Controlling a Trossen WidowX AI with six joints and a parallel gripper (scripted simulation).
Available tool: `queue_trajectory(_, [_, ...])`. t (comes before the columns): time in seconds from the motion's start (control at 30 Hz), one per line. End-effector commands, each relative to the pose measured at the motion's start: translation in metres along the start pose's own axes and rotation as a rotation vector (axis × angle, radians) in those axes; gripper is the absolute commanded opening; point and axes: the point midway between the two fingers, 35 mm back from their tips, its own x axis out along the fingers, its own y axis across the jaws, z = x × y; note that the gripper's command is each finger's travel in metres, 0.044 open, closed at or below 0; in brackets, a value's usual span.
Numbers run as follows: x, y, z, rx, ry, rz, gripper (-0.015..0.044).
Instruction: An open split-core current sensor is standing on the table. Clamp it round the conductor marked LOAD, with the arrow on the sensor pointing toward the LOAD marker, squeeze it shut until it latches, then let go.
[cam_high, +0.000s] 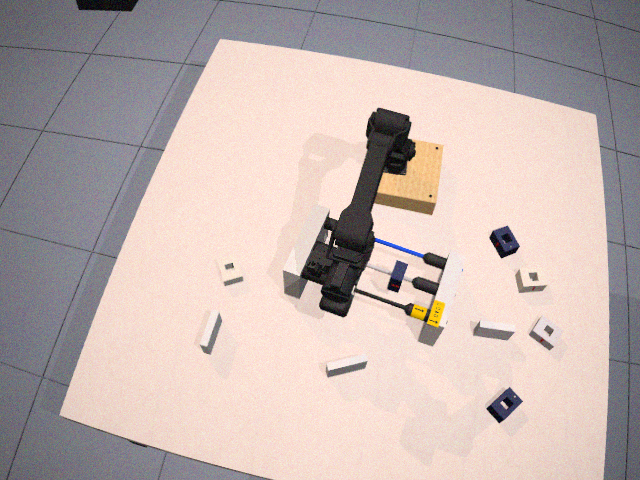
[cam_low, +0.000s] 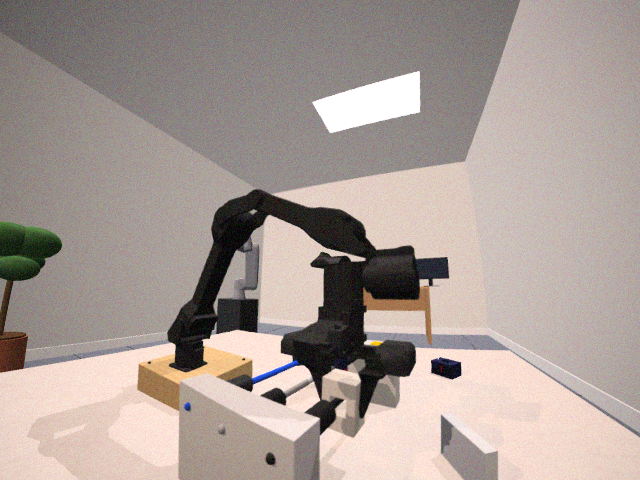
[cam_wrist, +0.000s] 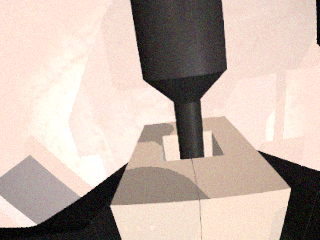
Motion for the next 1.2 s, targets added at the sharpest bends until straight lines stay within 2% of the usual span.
queue_trajectory(0.0, [0.0, 0.0, 0.0, 0.0, 0.0, -0.001, 0.0263])
queue_trajectory(0.3, [0.0, 0.0, 0.0, 0.0, 0.0, -0.001, 0.0263])
queue_trajectory(0.53, [0.0, 0.0, 0.0, 0.0, 0.0, -0.001, 0.044])
queue_trajectory(0.83, [-0.002, 0.0, 0.0, 0.0, 0.0, -0.001, 0.044])
queue_trajectory(1.1, [-0.095, 0.001, -0.001, -0.002, 0.003, 0.003, 0.044])
queue_trajectory(1.17, [-0.103, -0.001, -0.001, -0.002, 0.004, 0.003, 0.044])
